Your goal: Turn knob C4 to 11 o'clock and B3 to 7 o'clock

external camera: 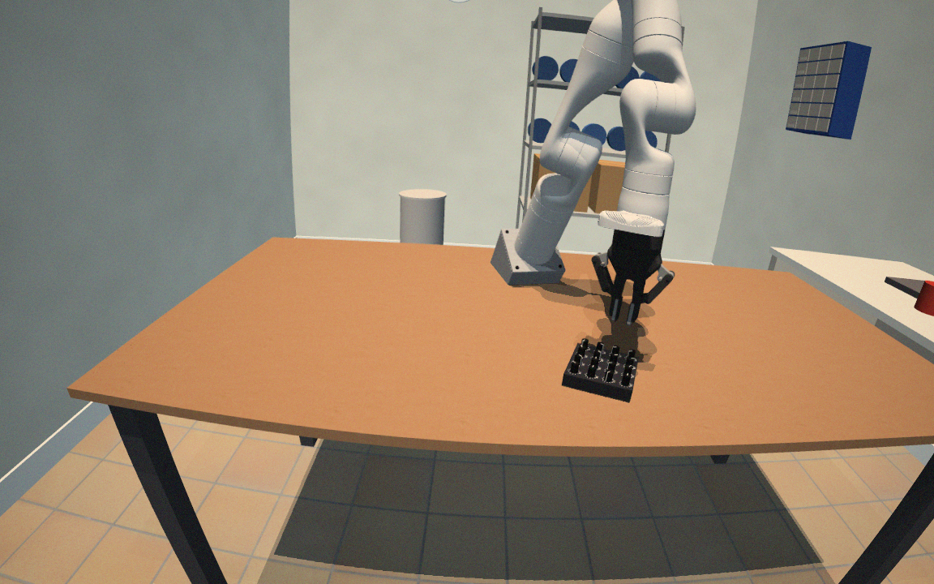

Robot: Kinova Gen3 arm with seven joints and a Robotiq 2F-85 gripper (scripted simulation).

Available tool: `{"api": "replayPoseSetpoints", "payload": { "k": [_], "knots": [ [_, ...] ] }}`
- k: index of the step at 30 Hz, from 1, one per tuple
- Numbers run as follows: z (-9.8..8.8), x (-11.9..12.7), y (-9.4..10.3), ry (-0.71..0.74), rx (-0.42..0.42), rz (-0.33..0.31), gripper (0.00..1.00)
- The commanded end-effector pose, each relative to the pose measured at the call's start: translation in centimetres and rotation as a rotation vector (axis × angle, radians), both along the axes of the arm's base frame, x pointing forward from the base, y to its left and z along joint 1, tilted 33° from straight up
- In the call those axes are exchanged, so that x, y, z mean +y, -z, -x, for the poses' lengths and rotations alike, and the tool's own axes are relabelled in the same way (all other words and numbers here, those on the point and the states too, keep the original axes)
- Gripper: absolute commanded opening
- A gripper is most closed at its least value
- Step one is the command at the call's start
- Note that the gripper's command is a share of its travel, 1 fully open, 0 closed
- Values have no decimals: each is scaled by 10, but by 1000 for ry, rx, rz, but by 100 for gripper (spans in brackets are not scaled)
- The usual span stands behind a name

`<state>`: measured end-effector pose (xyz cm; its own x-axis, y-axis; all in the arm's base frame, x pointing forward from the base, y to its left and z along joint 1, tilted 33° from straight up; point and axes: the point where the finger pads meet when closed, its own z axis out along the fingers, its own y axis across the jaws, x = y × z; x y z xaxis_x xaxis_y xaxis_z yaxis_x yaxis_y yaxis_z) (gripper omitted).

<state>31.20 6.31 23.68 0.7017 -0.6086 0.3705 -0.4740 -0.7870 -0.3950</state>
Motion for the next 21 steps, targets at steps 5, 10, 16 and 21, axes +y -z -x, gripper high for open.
{"api": "replayPoseSetpoints", "payload": {
  "k": [5,10,16,21],
  "knots": [
    [-2,0,5,1,2,-1,19],
    [-5,1,8,1,2,-1,19],
    [-8,2,14,1,2,-1,19],
    [-12,2,19,1,2,-1,19]
  ]
}}
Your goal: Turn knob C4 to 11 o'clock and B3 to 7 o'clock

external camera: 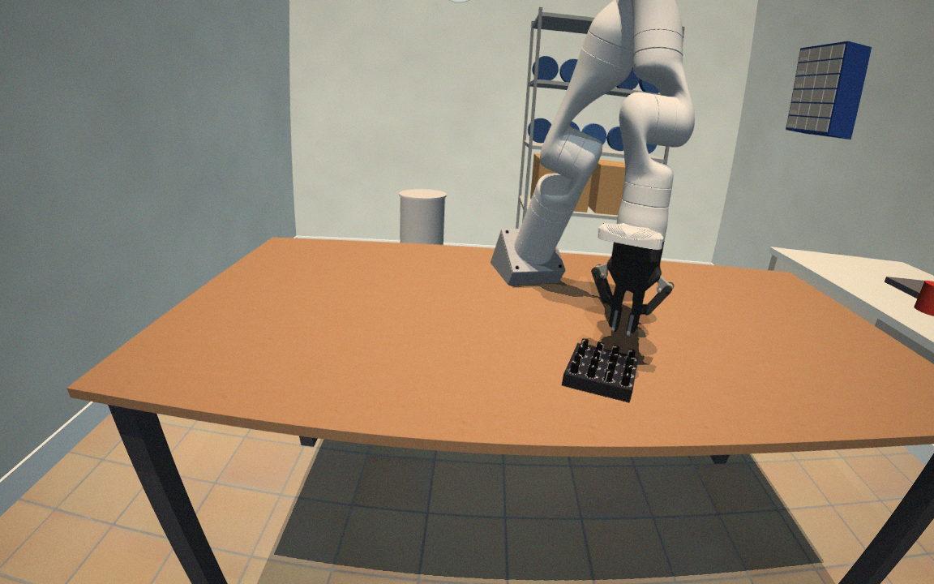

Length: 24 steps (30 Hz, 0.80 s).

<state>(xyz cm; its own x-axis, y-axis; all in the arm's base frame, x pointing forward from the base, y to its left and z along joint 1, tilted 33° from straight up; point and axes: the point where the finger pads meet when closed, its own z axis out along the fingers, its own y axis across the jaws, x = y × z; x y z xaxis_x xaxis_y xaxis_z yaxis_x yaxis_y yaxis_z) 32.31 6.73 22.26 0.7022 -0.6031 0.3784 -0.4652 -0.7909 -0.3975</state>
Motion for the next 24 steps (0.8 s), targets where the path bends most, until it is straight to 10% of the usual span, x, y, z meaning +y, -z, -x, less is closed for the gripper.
{"api": "replayPoseSetpoints", "payload": {
  "k": [1,24],
  "knots": [
    [-1,-2,6,7,12,-3,19],
    [-10,0,21,7,12,-3,19]
  ]
}}
